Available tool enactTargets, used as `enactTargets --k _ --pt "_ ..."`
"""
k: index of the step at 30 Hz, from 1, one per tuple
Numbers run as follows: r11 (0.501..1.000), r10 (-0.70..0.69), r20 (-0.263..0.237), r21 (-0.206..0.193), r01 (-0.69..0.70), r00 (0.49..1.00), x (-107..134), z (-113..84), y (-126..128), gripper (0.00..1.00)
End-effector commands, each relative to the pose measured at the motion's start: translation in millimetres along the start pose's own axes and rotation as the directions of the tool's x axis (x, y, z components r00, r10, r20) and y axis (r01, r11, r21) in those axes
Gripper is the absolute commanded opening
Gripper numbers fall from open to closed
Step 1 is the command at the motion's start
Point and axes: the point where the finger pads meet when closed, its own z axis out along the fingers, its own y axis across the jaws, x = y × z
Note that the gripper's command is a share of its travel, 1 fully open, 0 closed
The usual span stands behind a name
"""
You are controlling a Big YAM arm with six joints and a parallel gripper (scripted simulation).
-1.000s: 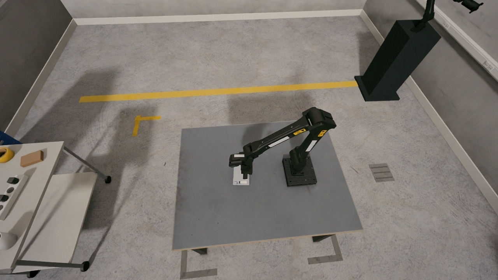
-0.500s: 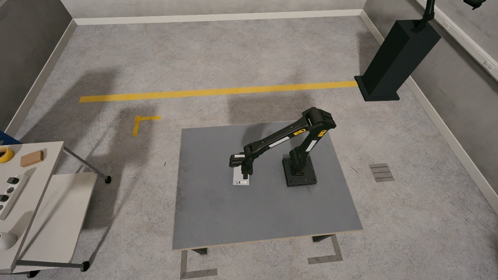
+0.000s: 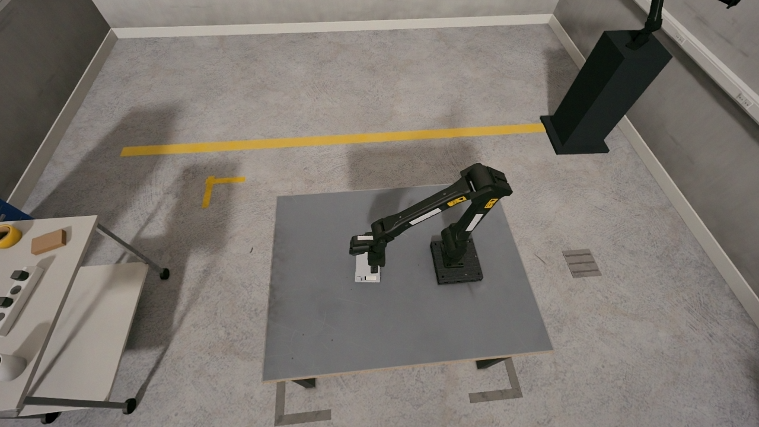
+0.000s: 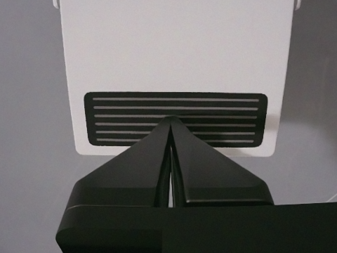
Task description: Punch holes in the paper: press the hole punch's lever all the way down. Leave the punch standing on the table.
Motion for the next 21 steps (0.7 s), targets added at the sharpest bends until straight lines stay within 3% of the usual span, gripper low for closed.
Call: enactTargets --k 1,21 --pt "1.0 0.007 -0.067 0.017 -0.006 0.998 16.6 28.2 -9.1 0.0" --pt "1.0 0.006 -0.067 0.017 -0.005 0.998 19.0 33.1 -9.7 0.0"
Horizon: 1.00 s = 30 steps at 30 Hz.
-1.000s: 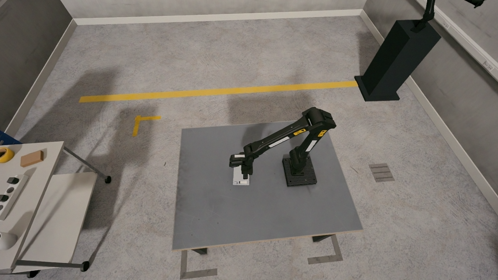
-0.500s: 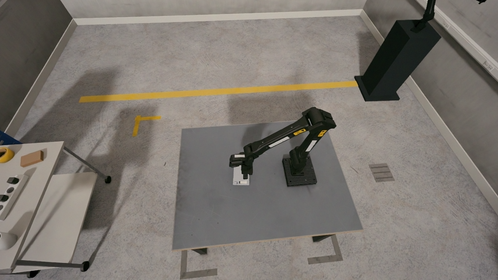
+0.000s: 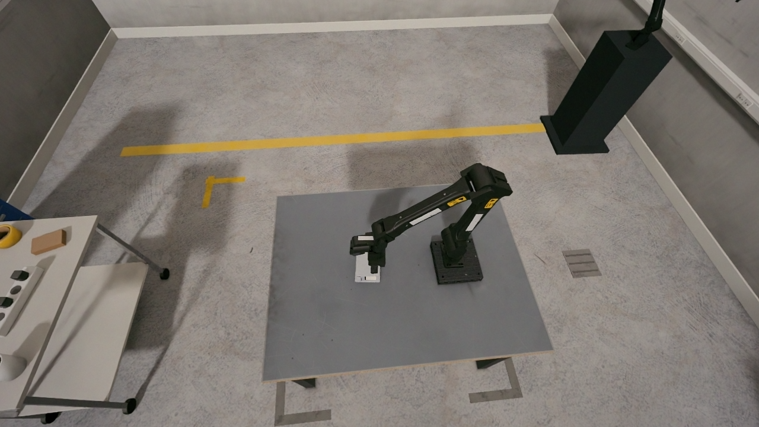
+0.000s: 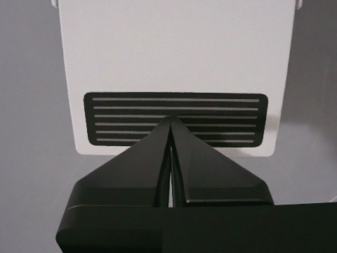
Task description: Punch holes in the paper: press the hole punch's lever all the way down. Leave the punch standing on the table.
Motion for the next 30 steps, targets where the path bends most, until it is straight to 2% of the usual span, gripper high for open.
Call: enactTargets --k 1,30 --pt "1.0 0.006 -0.07 0.018 -0.004 0.998 18.8 32.2 -9.9 0.0" --pt "1.0 0.007 -0.07 0.019 -0.005 0.998 20.6 35.9 -10.5 0.0"
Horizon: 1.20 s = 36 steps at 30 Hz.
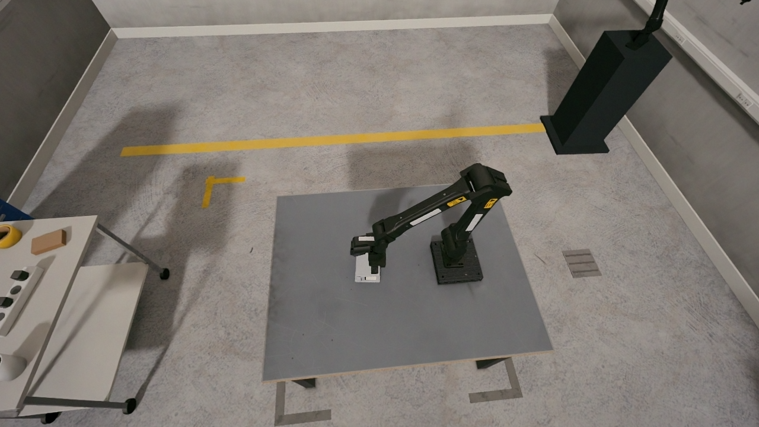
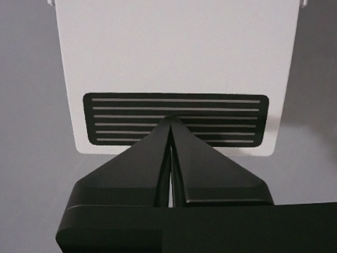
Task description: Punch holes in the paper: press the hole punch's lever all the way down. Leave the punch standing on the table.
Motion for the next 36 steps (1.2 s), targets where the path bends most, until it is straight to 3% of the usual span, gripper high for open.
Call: enactTargets --k 1,36 --pt "1.0 0.008 -0.074 0.021 -0.007 0.997 19.0 31.2 -10.5 0.0" --pt "1.0 0.007 -0.074 0.021 -0.005 0.997 23.8 40.3 -11.8 0.0"
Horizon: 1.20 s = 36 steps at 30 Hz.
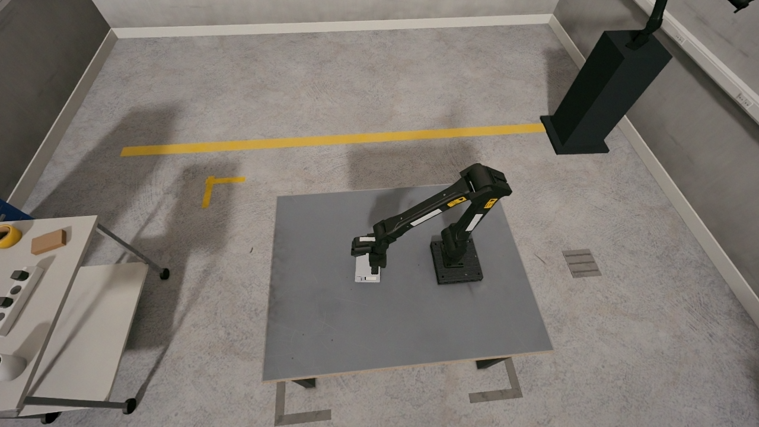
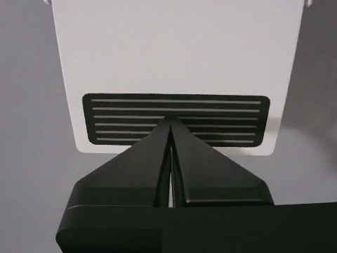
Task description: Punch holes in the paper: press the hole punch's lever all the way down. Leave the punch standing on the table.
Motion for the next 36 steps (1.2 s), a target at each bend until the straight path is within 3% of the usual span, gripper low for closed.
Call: enactTargets --k 1,36 --pt "1.0 0.009 -0.084 0.024 -0.007 0.996 22.6 35.2 -11.8 0.0" --pt "1.0 0.008 -0.084 0.024 -0.006 0.996 27.0 39.2 -12.9 0.0"
